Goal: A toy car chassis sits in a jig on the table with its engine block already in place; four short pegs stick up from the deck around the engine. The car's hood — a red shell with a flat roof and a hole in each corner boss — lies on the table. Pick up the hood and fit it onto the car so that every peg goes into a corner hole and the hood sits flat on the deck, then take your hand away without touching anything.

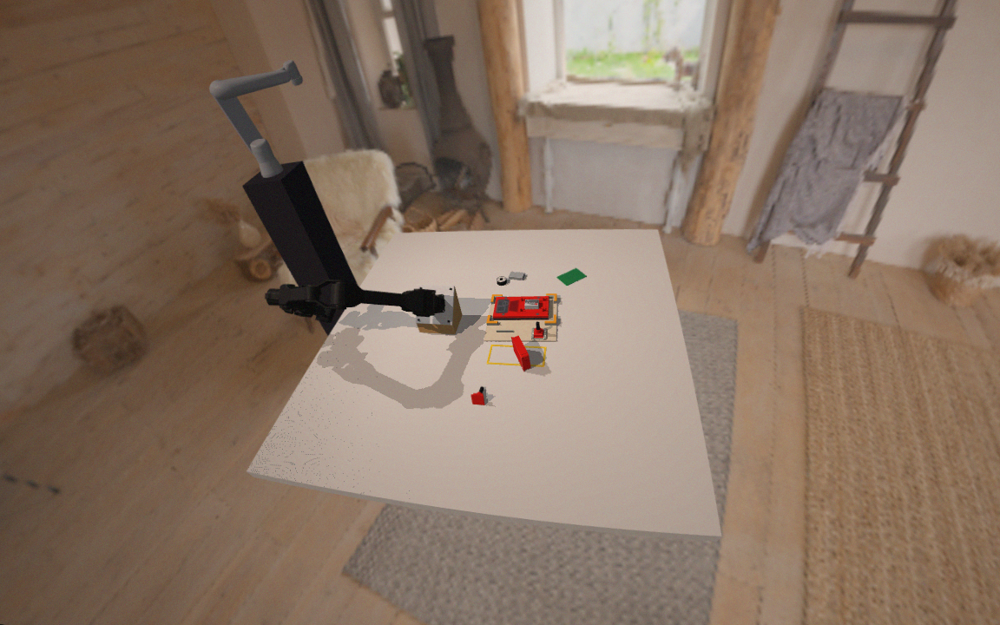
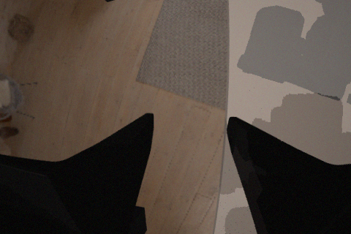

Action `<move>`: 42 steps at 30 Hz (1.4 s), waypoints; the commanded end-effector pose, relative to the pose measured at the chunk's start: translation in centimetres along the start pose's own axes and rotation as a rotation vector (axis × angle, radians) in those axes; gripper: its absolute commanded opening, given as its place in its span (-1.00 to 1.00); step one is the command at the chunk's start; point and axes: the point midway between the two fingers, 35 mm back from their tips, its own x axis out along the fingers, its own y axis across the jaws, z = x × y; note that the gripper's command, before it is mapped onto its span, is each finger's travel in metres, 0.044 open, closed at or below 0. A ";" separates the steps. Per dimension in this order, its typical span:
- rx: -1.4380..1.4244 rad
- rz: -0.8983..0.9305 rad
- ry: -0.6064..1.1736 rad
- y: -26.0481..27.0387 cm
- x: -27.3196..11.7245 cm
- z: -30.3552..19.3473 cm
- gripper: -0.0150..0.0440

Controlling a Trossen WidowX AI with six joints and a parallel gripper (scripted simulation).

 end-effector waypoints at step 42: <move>1.110 0.010 -0.755 -35.2 -29.0 44.3 -0.49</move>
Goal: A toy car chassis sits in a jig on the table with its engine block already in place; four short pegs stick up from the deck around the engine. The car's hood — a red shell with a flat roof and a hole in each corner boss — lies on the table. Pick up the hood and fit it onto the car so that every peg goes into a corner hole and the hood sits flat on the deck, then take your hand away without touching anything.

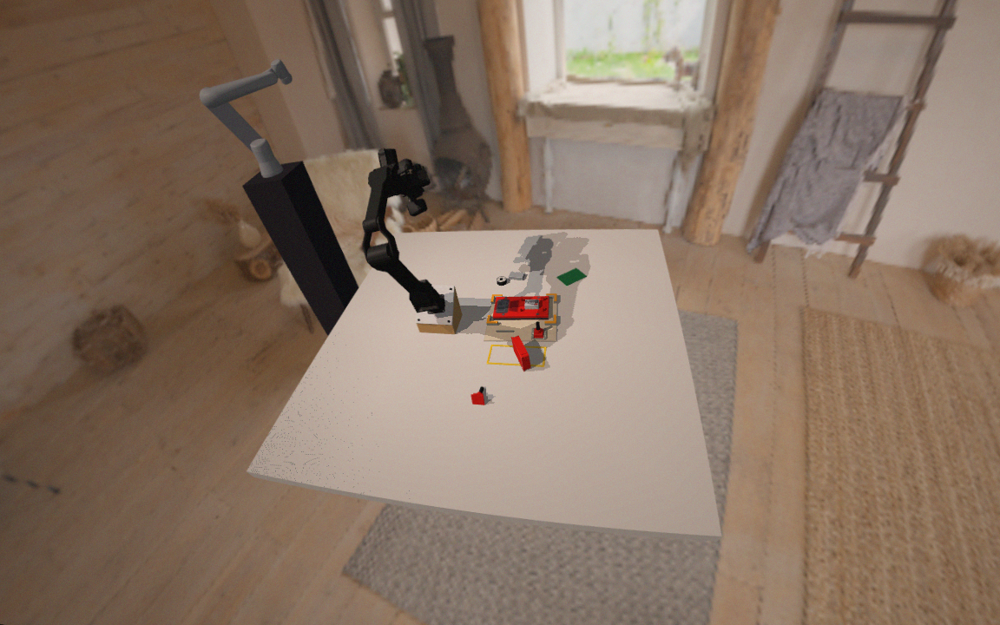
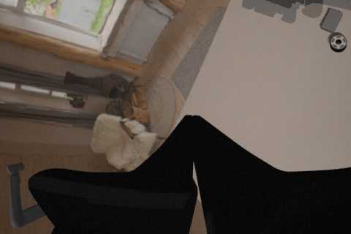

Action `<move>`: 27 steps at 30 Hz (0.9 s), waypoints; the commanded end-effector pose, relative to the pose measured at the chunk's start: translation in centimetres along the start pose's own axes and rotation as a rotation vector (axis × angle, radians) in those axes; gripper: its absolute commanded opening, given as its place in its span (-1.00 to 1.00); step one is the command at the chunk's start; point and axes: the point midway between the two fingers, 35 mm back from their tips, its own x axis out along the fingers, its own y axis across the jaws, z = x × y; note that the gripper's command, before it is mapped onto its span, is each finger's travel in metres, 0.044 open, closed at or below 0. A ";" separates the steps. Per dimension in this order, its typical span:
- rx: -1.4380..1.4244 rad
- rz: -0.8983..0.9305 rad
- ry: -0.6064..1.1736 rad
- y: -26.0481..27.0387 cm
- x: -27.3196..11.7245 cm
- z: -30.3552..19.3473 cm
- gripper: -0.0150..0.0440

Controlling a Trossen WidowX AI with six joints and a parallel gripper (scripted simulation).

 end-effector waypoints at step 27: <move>0.894 -0.645 -0.368 -39.7 -5.4 26.5 -0.49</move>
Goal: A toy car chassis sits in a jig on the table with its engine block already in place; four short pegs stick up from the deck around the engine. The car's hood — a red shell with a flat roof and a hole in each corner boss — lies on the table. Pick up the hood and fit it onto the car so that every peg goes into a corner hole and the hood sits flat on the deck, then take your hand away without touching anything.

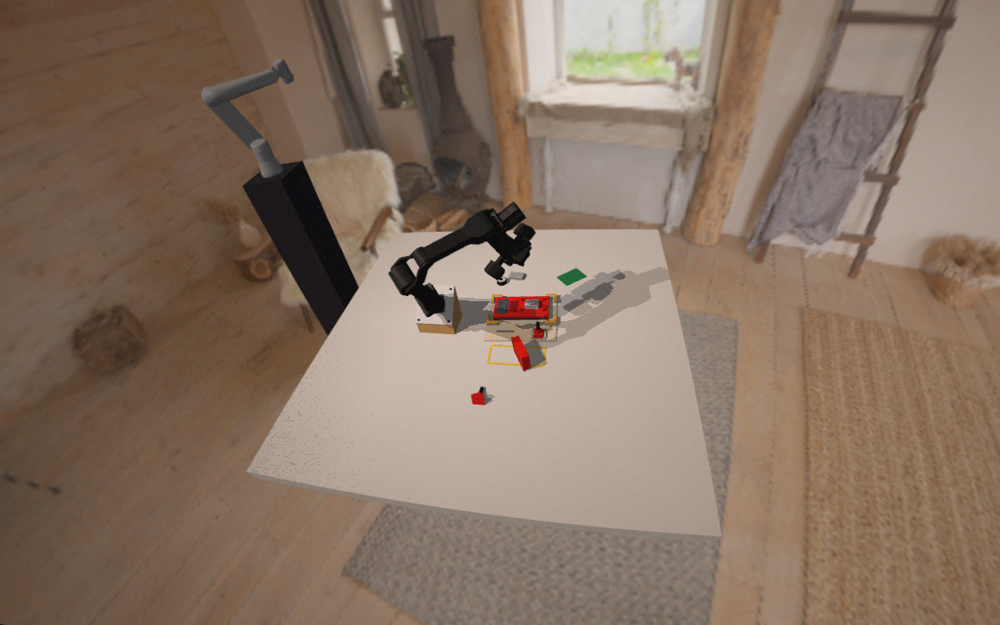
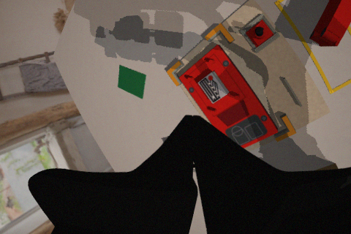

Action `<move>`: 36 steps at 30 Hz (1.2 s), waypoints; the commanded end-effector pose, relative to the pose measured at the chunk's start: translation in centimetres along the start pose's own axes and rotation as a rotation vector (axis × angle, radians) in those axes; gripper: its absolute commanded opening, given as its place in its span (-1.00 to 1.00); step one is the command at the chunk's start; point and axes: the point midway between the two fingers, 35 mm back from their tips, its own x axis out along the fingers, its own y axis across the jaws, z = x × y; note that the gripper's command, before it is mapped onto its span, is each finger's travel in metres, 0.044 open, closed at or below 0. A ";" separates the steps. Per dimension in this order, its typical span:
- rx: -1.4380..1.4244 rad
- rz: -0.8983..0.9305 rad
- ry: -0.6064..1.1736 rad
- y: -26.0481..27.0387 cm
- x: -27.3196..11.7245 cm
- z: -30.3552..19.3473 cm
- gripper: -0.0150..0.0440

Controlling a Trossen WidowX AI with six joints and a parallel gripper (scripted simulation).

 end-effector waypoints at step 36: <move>0.342 -0.519 -0.043 -23.5 9.8 10.7 -0.49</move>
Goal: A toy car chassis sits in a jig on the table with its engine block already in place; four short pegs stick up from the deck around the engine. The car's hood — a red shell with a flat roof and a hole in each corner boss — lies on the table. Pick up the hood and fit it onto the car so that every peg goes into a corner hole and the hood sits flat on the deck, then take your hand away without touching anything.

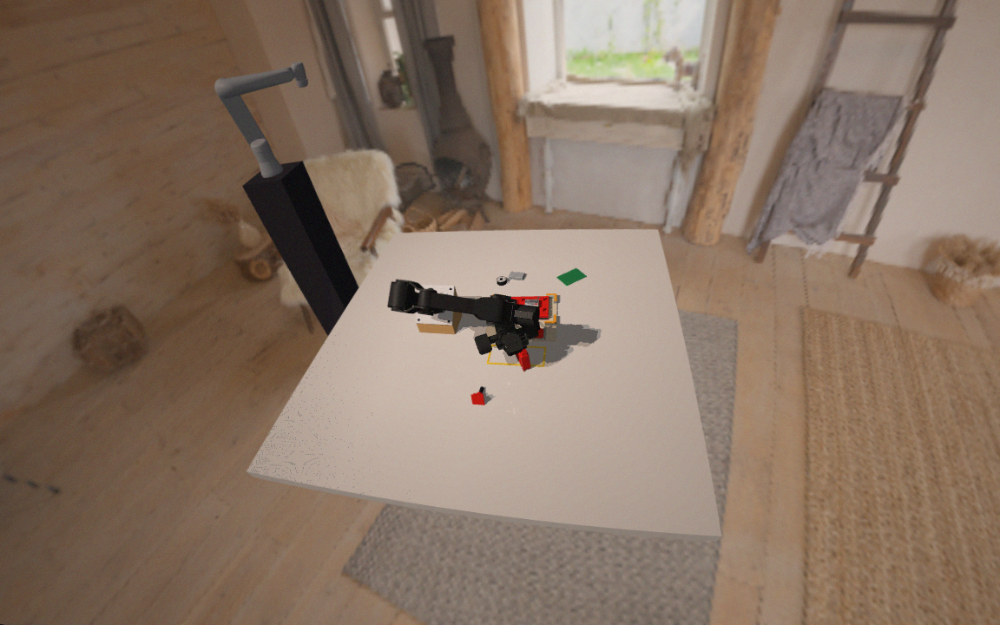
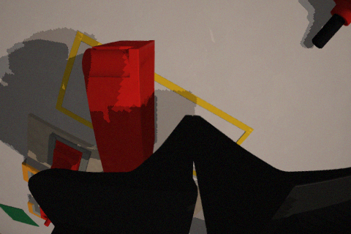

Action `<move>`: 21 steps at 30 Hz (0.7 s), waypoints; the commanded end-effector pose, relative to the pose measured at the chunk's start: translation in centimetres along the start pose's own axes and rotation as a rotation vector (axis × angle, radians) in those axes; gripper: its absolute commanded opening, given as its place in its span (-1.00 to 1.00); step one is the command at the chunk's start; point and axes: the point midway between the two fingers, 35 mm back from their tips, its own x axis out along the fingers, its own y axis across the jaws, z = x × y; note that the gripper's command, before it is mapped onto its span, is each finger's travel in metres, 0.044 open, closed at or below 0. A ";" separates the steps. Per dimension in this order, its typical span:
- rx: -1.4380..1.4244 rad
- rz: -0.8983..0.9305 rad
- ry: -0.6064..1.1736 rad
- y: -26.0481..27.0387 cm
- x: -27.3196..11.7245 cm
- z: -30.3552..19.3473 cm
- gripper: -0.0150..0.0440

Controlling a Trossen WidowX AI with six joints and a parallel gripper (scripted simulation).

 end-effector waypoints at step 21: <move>-0.003 -0.001 -0.001 1.4 0.1 0.2 -0.49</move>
